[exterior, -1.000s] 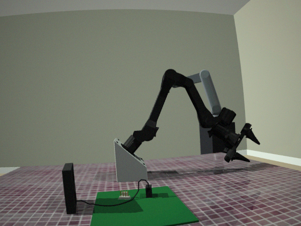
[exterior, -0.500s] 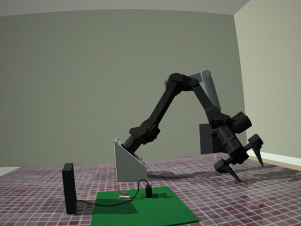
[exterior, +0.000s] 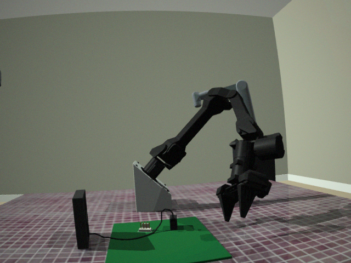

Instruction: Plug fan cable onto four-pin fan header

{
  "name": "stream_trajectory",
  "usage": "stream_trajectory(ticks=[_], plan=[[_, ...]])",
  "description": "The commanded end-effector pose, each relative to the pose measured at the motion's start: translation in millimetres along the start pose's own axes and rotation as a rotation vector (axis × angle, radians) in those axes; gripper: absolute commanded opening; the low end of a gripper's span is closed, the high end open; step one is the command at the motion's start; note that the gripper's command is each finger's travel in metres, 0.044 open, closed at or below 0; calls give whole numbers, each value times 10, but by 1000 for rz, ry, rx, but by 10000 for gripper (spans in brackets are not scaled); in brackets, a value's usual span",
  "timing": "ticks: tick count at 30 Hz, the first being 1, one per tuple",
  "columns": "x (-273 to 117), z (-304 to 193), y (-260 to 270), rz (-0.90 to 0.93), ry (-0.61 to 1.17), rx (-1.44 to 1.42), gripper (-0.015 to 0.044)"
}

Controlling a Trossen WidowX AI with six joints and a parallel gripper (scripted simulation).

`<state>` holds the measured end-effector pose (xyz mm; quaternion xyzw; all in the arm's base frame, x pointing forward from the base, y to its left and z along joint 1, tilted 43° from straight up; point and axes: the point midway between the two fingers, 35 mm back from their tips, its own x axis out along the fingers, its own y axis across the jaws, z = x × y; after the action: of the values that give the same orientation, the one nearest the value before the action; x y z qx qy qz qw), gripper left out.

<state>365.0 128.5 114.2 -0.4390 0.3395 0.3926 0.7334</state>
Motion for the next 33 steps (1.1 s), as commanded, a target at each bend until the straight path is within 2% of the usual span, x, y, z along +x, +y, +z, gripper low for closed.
stream_trajectory(ticks=[1,7,13,28,33], plan=[[63,-715,98,246,109,417,440],[-125,-1381,289,526,204,1011,440],[-452,-1783,378,784,237,1609,440],[-469,-1799,378,796,237,1637,440],[-158,-1680,490,795,236,1637,440]])
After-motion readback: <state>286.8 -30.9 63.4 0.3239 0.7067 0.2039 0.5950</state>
